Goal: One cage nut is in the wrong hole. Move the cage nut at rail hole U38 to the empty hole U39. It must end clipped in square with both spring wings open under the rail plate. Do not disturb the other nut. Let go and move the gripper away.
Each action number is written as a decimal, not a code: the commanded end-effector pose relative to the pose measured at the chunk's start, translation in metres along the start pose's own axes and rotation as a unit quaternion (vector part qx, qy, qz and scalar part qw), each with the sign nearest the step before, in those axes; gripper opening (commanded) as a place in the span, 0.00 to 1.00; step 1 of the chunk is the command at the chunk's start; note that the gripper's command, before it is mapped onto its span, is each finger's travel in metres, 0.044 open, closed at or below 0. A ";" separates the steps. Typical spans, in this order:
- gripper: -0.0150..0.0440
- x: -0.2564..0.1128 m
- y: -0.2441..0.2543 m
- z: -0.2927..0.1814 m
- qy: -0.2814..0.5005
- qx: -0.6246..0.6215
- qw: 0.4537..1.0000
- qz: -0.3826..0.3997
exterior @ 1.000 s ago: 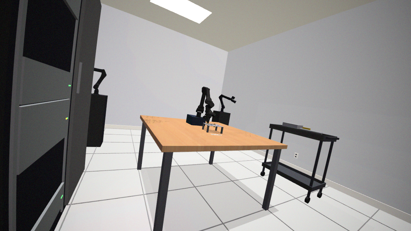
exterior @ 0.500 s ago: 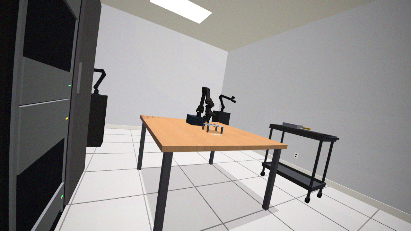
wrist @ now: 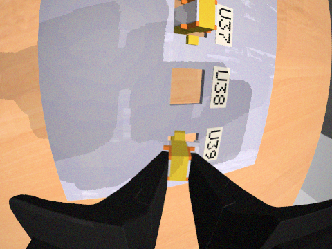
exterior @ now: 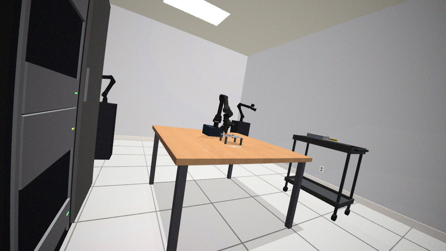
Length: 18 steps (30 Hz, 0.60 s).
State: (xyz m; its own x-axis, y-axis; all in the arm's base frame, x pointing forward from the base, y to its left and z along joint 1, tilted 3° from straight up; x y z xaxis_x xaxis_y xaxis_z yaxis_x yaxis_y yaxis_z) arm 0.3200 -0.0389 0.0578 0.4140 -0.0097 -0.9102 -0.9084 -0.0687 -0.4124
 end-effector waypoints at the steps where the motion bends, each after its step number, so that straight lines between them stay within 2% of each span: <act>1: 0.31 0.001 -0.001 -0.001 0.000 0.000 1.000 0.006; 18: 0.31 0.002 -0.001 -0.001 -0.001 0.000 1.000 0.012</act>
State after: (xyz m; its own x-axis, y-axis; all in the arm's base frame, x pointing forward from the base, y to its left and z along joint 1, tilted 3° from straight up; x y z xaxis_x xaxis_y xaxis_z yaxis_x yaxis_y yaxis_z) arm 0.3223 -0.0392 0.0581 0.3978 -0.0075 -0.9174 -0.9156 -0.0677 -0.3964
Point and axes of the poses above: the point midway between the two fingers, 35 mm back from their tips, its own x axis out along the fingers, its own y axis across the jaws, z = x × y, the point moved 3 cm from there along -x, back along the fingers, and after that the axes turned 12 degrees about -x, right-handed, at the moved point
